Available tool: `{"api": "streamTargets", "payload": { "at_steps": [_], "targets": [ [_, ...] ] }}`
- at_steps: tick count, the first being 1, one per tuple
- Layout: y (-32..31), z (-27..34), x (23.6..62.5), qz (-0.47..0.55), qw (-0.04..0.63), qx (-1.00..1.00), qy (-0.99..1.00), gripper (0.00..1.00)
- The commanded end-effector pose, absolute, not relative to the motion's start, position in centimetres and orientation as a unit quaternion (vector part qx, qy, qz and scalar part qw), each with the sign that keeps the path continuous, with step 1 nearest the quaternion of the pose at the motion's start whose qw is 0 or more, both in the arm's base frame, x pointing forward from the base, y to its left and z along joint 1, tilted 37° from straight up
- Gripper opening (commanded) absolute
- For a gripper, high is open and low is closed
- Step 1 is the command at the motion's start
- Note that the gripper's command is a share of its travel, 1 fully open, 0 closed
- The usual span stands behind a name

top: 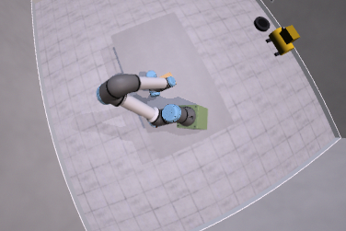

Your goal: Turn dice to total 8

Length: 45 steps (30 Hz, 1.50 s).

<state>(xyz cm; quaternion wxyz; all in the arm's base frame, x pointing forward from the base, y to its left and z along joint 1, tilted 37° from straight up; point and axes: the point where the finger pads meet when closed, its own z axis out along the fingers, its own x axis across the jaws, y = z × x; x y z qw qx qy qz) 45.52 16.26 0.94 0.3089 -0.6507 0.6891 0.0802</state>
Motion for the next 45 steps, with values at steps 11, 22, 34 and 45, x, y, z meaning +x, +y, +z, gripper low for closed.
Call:
{"api": "streamTargets", "payload": {
  "at_steps": [11,22,34,45],
  "targets": [
    [16.8,0.1,45.9,0.08,0.309,-0.651,0.689,0.79],
    [17.6,-1.2,46.4,0.08,0.309,-0.651,0.689,0.79],
    [17.8,-1.5,46.5,0.08,0.309,-0.651,0.689,0.79],
    [17.8,-1.5,46.5,0.08,0.309,-0.651,0.689,0.79]
  ]
}}
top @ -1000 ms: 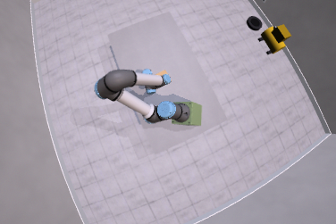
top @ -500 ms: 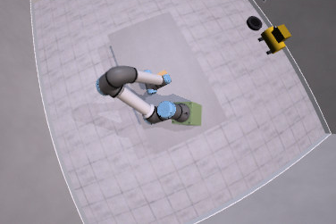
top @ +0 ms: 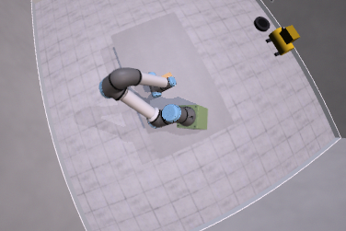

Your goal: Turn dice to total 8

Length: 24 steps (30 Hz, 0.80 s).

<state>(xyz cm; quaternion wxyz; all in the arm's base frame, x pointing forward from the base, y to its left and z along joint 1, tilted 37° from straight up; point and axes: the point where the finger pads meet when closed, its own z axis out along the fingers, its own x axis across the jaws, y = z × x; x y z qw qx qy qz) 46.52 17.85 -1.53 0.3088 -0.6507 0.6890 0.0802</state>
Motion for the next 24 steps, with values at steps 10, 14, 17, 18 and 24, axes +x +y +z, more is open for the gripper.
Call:
{"api": "streamTargets", "payload": {
  "at_steps": [10,14,17,18,24],
  "targets": [
    [17.83,-1.5,46.54,0.08,0.309,-0.651,0.689,0.79],
    [17.83,-1.5,46.54,0.08,0.309,-0.651,0.689,0.79],
    [17.83,-1.5,46.54,0.08,0.309,-0.651,0.689,0.79],
    [17.83,-1.5,46.54,0.08,0.309,-0.651,0.689,0.79],
    [17.83,-1.5,46.54,0.08,0.309,-0.651,0.689,0.49]
  ]
}}
